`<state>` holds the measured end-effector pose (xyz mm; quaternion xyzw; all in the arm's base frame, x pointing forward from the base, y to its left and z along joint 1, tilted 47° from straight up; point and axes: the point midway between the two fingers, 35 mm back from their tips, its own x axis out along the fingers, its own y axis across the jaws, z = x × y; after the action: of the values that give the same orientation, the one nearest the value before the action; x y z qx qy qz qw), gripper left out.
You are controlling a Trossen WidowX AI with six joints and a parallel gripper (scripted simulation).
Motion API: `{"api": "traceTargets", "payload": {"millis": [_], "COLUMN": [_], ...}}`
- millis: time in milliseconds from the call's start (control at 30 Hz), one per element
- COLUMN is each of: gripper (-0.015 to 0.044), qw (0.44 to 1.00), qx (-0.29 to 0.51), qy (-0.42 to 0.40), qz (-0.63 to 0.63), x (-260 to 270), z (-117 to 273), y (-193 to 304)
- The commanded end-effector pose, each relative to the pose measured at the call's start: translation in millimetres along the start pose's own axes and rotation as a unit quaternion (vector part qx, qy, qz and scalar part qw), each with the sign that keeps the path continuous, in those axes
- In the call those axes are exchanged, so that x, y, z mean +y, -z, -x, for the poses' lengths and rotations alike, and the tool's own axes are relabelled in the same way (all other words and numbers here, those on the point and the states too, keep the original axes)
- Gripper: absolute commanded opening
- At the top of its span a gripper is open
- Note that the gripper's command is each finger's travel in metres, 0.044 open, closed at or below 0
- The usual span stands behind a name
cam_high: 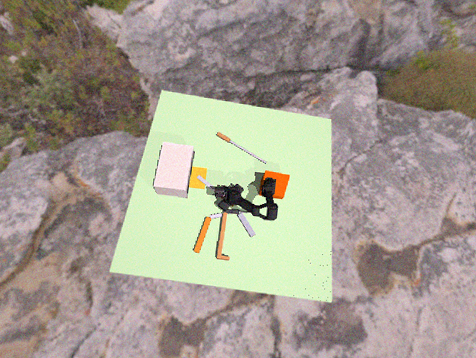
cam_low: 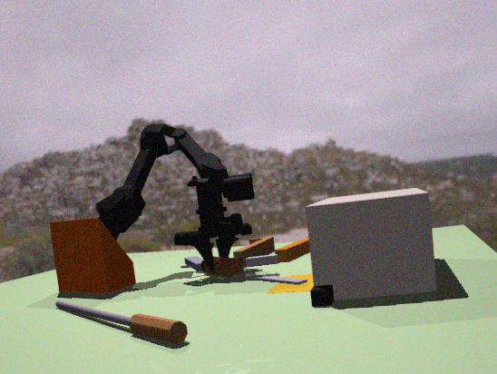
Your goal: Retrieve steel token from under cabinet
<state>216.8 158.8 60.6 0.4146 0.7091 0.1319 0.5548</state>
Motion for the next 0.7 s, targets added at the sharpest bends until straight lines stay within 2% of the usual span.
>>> {"api": "traceTargets", "payload": {"millis": [0,667], "gripper": [0.0000,0.0000], "qw": [1.000,1.000], "qx": [-0.002,-0.003], "qy": [0.000,0.001], "qz": [-0.011,-0.019], "x": [-3,-17], "z": [1,1], "y": [-4,-20]}}
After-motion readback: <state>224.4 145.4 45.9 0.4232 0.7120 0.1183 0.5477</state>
